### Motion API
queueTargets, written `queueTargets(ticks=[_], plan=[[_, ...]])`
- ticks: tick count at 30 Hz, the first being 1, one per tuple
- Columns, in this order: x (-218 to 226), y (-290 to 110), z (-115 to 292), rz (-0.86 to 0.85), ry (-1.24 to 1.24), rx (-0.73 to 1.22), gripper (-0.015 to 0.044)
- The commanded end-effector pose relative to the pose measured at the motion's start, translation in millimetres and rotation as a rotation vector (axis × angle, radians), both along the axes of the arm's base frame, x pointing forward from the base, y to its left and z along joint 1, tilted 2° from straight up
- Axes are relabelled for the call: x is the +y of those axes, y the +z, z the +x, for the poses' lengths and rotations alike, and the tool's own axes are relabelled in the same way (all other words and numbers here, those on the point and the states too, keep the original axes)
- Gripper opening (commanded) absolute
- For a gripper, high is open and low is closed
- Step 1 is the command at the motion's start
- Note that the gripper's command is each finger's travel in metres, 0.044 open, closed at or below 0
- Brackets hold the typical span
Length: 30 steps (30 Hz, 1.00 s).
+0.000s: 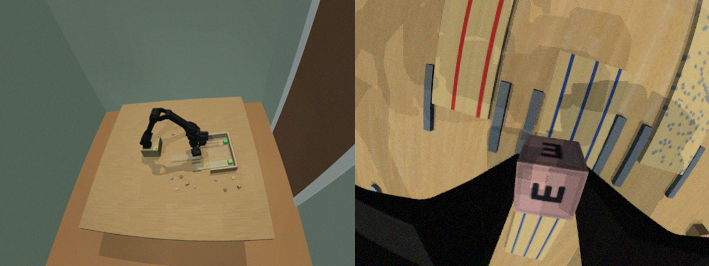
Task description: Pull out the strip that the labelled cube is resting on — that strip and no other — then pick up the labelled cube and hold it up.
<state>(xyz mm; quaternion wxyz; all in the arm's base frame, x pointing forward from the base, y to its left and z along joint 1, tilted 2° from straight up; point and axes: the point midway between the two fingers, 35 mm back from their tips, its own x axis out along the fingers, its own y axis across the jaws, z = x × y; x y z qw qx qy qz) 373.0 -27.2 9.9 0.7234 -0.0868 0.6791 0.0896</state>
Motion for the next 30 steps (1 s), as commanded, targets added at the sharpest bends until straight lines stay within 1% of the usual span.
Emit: queueTargets(ticks=[1,5,18,21,23,27,30], plan=[[0.0,5.4,-9.4,-0.005,-0.004,-0.002,0.0],[0.4,5.2,-14.7,-0.005,-0.004,-0.001,0.0],[4.0,1.3,-62.6,-0.005,-0.004,0.004,0.0],[4.4,0.5,-68.3,-0.005,-0.004,0.004,0.0],[4.4,5.1,-68.3,-0.005,-0.004,0.004,0.0],[4.2,32.0,-69.6,-0.005,-0.004,0.004,0.0],[4.2,36.7,-70.1,-0.005,-0.004,0.004,0.0]])
